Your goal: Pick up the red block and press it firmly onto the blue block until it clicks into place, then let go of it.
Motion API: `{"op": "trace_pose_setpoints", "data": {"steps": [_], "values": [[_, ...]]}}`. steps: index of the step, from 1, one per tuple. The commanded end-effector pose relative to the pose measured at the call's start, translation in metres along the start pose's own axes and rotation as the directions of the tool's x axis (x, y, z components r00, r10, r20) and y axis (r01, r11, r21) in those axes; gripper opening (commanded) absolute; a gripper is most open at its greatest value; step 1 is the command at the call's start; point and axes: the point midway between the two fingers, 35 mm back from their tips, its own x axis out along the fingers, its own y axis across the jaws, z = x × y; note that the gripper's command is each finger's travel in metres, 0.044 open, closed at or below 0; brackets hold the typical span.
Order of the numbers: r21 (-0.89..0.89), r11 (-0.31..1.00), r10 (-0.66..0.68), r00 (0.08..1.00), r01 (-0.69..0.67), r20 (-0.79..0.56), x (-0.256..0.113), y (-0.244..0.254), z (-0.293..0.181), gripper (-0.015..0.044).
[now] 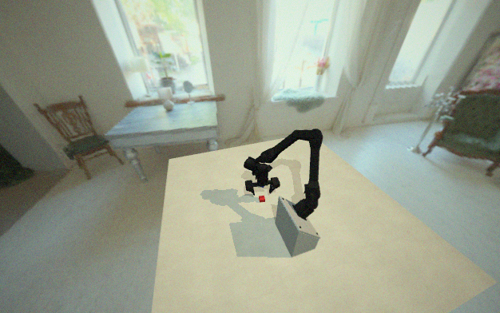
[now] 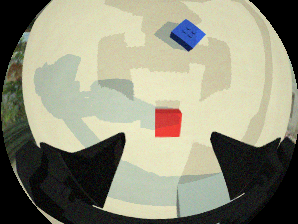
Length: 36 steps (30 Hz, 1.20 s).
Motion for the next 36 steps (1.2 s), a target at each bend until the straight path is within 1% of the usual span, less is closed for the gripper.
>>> {"op": "trace_pose_setpoints", "data": {"steps": [1,26,36], "values": [[-0.004,1.000,-0.003,1.000,0.003,0.003,0.011,-0.001,-0.001,0.0440],[-0.004,1.000,-0.005,1.000,0.005,0.003,0.045,-0.001,-0.003,0.0440],[-0.004,1.000,-0.005,1.000,0.005,0.003,0.045,-0.001,-0.003,0.0177]]}}
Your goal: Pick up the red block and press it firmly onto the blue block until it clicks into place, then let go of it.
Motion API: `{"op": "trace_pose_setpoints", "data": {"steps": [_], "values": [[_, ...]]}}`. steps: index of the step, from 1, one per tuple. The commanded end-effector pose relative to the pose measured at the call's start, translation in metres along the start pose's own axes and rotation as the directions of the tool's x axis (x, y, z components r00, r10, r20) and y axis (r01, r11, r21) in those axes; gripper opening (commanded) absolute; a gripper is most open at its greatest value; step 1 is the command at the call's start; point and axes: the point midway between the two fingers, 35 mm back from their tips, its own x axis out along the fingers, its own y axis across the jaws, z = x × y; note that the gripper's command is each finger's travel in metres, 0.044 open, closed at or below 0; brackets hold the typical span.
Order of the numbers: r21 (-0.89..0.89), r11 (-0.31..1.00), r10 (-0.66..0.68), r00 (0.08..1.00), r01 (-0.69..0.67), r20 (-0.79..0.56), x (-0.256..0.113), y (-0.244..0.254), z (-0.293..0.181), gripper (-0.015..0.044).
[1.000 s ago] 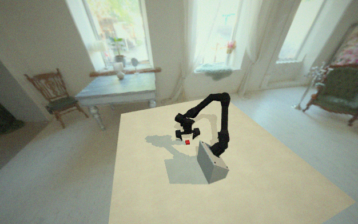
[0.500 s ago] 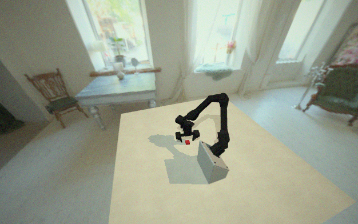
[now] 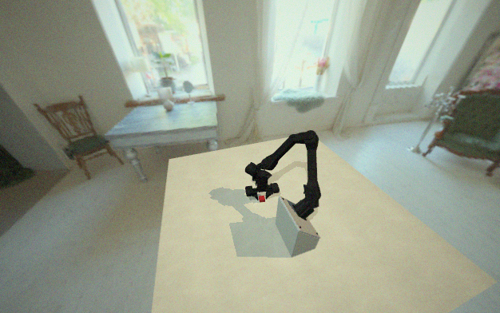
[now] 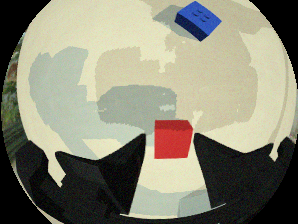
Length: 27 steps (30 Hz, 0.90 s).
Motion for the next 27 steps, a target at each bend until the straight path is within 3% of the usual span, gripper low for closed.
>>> {"op": "trace_pose_setpoints", "data": {"steps": [1,12,15,27], "values": [[-0.003,1.000,-0.003,1.000,0.003,0.000,0.001,-0.001,0.000,0.0151],[-0.003,1.000,-0.003,1.000,0.003,0.000,0.001,-0.001,0.000,0.0078],[0.006,1.000,0.001,1.000,-0.001,0.007,-0.002,0.000,0.001,0.0000],[0.025,0.999,0.023,1.000,-0.024,0.021,-0.042,0.006,0.006,0.0000]]}}
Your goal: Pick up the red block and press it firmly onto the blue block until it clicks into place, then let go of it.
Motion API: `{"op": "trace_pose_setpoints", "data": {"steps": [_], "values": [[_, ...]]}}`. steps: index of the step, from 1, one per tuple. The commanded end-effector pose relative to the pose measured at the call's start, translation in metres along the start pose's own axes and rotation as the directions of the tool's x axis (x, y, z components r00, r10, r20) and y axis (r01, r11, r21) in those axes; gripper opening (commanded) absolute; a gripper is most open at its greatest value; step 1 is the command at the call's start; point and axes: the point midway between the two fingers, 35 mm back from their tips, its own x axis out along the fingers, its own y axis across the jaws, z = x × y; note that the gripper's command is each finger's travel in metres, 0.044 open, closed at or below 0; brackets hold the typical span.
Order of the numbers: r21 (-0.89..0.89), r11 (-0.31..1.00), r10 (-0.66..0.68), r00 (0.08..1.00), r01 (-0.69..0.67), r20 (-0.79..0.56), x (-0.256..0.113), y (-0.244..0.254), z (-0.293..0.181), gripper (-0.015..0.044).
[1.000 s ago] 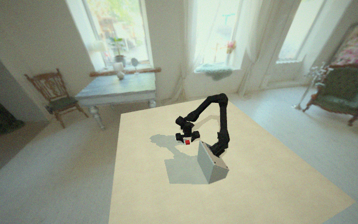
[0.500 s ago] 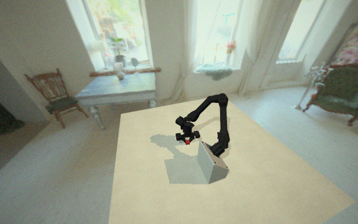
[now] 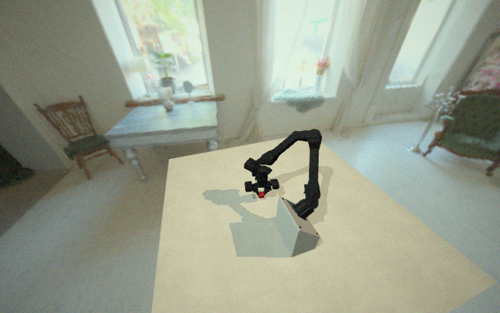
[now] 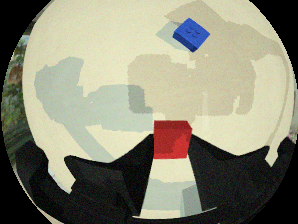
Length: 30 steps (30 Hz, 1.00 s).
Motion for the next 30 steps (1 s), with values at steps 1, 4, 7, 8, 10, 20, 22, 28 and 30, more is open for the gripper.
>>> {"op": "trace_pose_setpoints", "data": {"steps": [1,4,7,8,10,20,22,28,30], "values": [[0.002,1.000,0.007,1.000,-0.007,-0.001,-0.014,0.003,0.002,0.0000],[-0.004,1.000,0.006,1.000,-0.006,-0.005,-0.027,0.004,0.002,0.0000],[-0.009,1.000,0.004,1.000,-0.004,-0.009,-0.040,0.004,0.001,0.0000],[-0.011,1.000,0.003,1.000,-0.003,-0.011,-0.045,0.004,0.001,0.0000],[-0.014,1.000,0.000,1.000,-0.001,-0.013,-0.054,0.004,0.000,0.0000],[-0.022,1.000,-0.013,1.000,0.012,-0.022,-0.088,0.001,-0.005,0.0000],[0.007,1.000,-0.010,1.000,0.011,-0.022,-0.086,0.001,0.001,0.0000],[0.140,0.990,-0.002,1.000,0.005,-0.022,-0.077,0.000,0.025,0.0000],[0.183,0.983,0.001,1.000,0.004,-0.024,-0.073,-0.001,0.032,0.0000]]}}
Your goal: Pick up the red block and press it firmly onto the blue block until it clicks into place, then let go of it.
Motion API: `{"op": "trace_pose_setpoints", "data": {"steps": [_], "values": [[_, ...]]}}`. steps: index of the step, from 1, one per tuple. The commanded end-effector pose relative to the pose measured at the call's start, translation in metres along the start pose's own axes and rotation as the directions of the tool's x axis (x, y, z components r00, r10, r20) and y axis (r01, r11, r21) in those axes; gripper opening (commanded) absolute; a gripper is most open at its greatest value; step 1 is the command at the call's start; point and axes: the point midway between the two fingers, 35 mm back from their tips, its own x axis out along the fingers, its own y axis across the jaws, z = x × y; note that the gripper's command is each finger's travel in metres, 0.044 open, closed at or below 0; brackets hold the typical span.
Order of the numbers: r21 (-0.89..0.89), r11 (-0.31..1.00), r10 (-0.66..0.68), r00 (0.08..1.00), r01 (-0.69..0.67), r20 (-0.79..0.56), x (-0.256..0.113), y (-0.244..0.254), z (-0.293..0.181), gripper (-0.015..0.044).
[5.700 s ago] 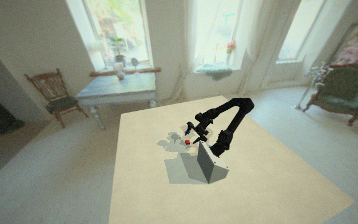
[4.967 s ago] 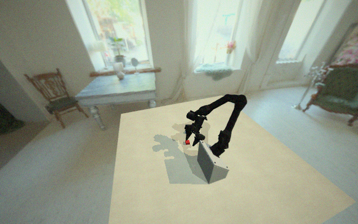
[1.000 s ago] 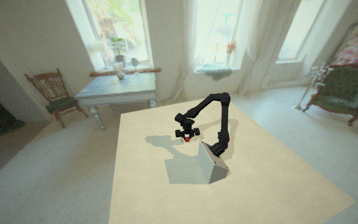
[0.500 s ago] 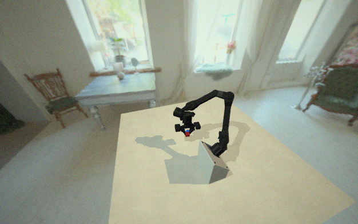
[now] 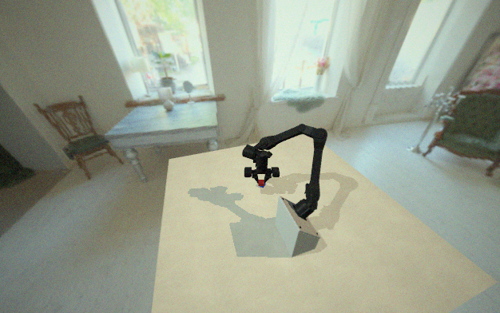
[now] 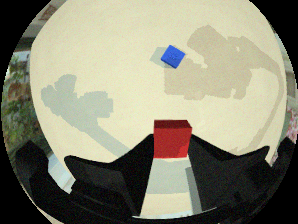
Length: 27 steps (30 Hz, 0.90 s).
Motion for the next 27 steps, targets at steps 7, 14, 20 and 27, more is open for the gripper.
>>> {"op": "trace_pose_setpoints", "data": {"steps": [7,14,20,27], "values": [[0.175,0.985,0.009,1.000,-0.007,-0.014,0.015,-0.001,0.032,0.0000],[0.306,0.952,0.008,1.000,-0.004,-0.010,0.027,-0.006,0.057,0.0000],[0.423,0.906,-0.003,1.000,0.003,0.000,0.039,-0.012,0.079,0.0000],[0.519,0.855,-0.017,1.000,0.011,0.008,0.049,-0.017,0.096,0.0000]]}}
